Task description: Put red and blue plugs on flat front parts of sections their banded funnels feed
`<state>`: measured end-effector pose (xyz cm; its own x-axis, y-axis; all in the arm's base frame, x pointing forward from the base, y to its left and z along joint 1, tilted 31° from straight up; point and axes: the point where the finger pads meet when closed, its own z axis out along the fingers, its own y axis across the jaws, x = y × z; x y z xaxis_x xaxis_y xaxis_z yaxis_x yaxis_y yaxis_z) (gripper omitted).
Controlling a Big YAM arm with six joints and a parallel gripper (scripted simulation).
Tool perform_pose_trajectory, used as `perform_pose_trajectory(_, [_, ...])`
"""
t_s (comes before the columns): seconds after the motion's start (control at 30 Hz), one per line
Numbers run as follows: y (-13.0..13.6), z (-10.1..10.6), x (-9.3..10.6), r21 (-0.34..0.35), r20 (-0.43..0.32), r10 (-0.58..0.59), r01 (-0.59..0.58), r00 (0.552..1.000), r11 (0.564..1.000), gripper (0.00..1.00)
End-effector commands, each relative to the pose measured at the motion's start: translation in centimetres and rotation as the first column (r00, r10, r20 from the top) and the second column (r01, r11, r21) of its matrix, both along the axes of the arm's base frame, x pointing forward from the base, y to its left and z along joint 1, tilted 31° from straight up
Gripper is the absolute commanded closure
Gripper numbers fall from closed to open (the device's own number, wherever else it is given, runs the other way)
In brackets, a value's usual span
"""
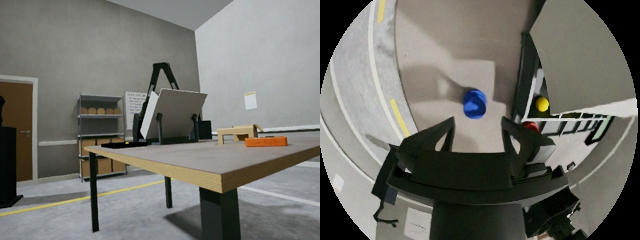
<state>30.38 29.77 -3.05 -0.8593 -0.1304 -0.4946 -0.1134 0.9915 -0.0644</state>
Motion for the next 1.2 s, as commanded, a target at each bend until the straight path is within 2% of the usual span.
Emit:
perform_pose_trajectory(0.0, [1.0,-0.1,1.6,0.016,0.019,0.01,-0.011,1.0,1.0,0.37])
perform_pose_trajectory(0.1, [1.3,-0.2,1.4,0.016,0.019,0.018,-0.019,1.0,1.0,0.37])
perform_pose_trajectory(0.13, [2.0,1.2,1.5,0.044,0.041,0.026,-0.028,0.999,0.999,0.37])
perform_pose_trajectory(1.17, [1.4,0.5,1.2,0.03,0.029,0.021,-0.021,0.999,0.999,0.37])
